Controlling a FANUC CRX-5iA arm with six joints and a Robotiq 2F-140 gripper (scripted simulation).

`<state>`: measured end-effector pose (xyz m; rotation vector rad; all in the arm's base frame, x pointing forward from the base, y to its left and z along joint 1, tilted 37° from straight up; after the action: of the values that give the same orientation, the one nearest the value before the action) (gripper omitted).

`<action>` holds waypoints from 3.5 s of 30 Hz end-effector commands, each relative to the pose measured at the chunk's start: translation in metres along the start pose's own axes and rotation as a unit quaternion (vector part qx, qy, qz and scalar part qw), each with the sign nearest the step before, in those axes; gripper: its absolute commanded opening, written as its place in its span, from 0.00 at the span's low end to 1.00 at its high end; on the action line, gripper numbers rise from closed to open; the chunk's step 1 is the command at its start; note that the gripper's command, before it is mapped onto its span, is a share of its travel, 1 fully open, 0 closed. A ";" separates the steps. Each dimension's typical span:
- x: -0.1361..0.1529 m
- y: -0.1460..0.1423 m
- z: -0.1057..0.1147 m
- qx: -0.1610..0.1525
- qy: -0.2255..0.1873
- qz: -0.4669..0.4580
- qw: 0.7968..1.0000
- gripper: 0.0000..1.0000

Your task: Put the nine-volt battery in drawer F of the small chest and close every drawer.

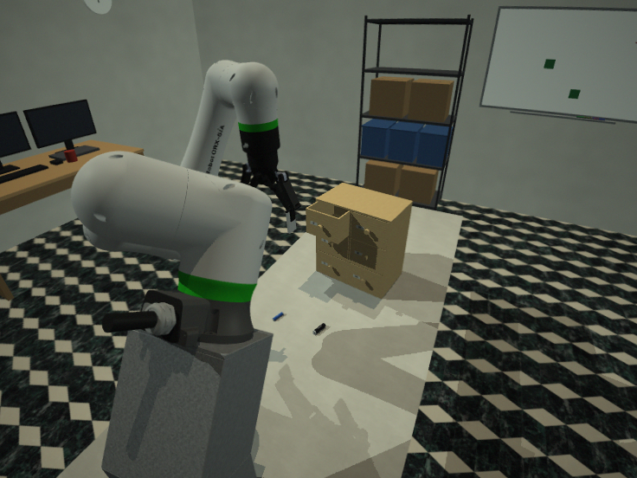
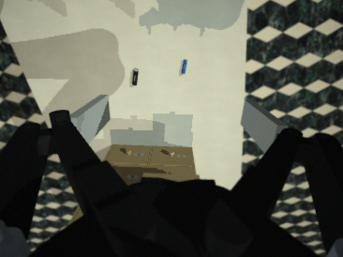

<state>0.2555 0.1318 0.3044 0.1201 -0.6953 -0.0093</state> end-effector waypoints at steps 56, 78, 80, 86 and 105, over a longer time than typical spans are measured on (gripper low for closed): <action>0.024 -0.002 -0.122 -0.038 -0.350 0.000 0.936 0.00; 0.077 -0.008 -0.144 -0.038 -0.350 0.000 0.936 0.00; 0.080 -0.008 -0.145 -0.038 -0.350 0.000 0.936 0.00; 0.084 -0.009 -0.146 -0.038 -0.350 0.000 0.936 0.00; 0.084 -0.009 -0.146 -0.038 -0.350 0.000 0.936 0.00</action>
<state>0.4141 0.1348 0.2454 0.0385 -1.4071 -0.0825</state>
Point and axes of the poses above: the point where the finger pads meet when closed, its own z axis back along the fingers, its own y axis across the jaws, x = y × z, the point moved 10 cm from there along z, back along the fingers, and after that the axes turned 6 degrees about z, right-handed, at the moved point
